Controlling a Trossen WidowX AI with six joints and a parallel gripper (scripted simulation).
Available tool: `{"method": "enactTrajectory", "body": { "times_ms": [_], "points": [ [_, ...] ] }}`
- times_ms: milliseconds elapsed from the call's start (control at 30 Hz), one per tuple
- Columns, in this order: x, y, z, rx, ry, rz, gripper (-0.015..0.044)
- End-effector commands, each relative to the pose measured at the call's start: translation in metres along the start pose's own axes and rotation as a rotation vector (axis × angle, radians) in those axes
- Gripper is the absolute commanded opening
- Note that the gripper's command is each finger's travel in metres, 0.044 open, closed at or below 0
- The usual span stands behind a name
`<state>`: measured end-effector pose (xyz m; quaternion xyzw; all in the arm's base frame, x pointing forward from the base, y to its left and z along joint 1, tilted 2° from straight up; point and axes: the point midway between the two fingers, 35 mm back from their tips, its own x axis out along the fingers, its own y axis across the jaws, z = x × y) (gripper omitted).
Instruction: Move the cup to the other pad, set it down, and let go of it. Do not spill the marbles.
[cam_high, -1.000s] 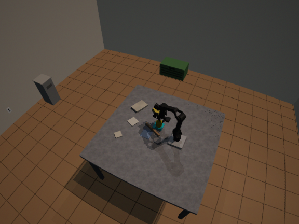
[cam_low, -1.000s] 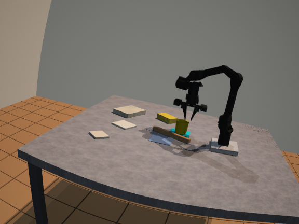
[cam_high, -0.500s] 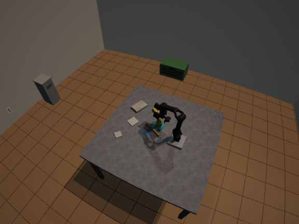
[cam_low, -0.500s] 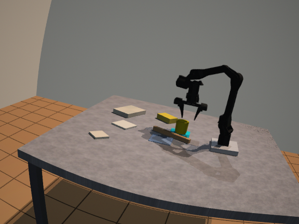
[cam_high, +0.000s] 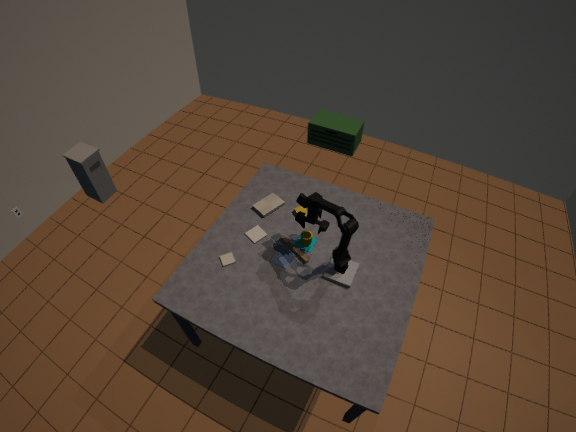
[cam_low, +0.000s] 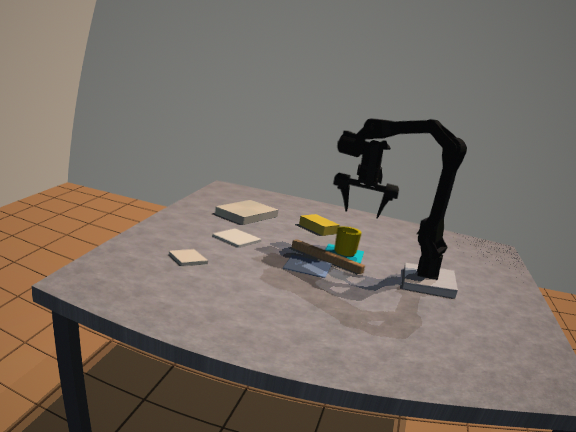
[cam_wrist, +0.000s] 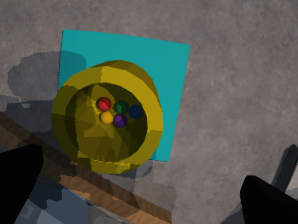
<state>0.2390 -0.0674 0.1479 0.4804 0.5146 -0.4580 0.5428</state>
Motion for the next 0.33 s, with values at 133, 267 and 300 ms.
{"method": "enactTrajectory", "body": {
  "times_ms": [133,267,300],
  "points": [
    [-0.025,0.0,0.0,-0.006,0.003,0.004,0.044],
    [-0.029,0.0,0.001,-0.006,0.003,0.004,0.044],
    [-0.025,0.0,0.001,-0.002,-0.002,0.003,0.044]
  ]
}}
